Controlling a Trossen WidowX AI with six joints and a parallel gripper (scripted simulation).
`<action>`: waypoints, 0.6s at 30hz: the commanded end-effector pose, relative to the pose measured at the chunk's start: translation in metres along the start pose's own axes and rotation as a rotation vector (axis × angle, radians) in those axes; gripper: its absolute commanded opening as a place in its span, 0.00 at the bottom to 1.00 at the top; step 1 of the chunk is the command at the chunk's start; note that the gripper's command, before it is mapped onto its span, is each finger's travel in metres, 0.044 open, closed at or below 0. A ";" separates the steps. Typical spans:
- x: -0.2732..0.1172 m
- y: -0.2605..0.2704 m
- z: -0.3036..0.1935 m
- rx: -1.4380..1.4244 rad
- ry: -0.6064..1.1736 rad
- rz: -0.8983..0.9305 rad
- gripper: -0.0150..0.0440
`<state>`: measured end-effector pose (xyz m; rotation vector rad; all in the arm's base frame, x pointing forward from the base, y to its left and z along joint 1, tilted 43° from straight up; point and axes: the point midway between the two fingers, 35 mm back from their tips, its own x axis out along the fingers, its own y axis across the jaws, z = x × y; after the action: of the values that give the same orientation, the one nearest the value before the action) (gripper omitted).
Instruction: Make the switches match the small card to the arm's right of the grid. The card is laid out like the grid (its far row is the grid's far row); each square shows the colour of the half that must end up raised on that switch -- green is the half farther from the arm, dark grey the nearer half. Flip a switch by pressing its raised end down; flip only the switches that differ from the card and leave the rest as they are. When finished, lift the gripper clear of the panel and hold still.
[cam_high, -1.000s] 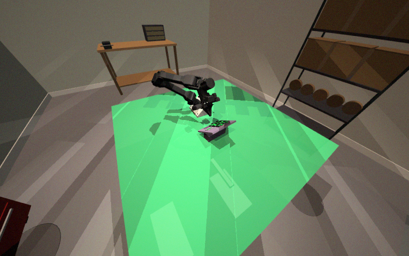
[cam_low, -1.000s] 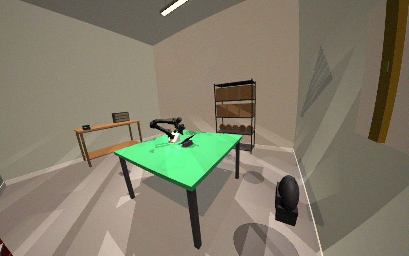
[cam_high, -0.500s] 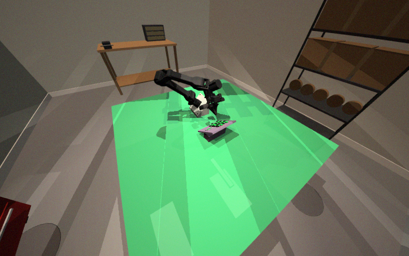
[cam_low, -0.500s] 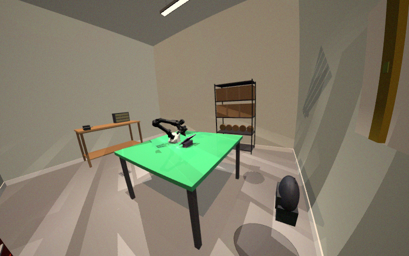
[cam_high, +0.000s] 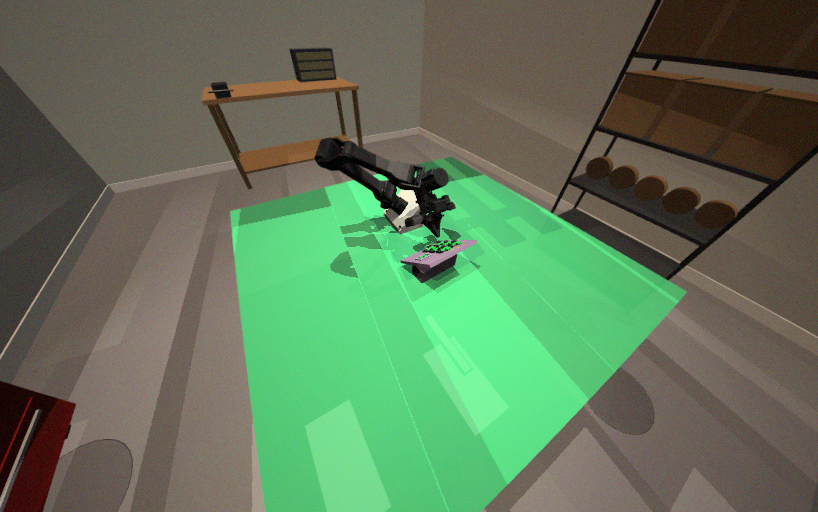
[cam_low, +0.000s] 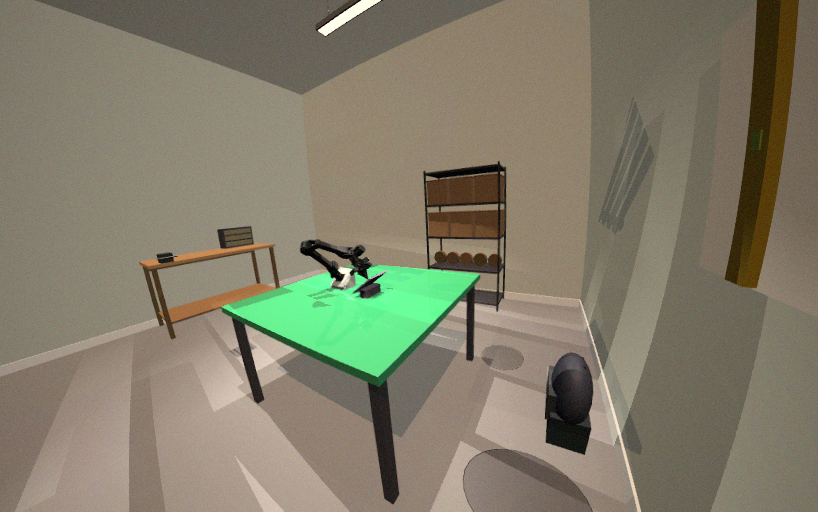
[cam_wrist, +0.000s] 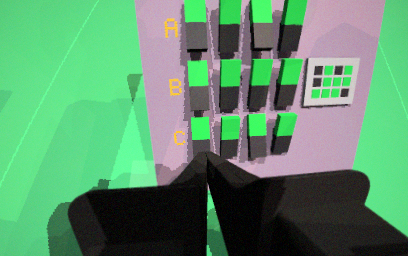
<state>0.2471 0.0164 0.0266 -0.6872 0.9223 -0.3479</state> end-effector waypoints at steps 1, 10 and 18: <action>0.005 0.001 -0.003 -0.008 0.006 0.003 0.25; 0.013 0.001 -0.003 -0.008 0.005 0.003 0.25; 0.013 0.001 -0.003 -0.008 0.005 0.003 0.25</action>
<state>0.2525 0.0084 0.0177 -0.6906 0.9265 -0.3494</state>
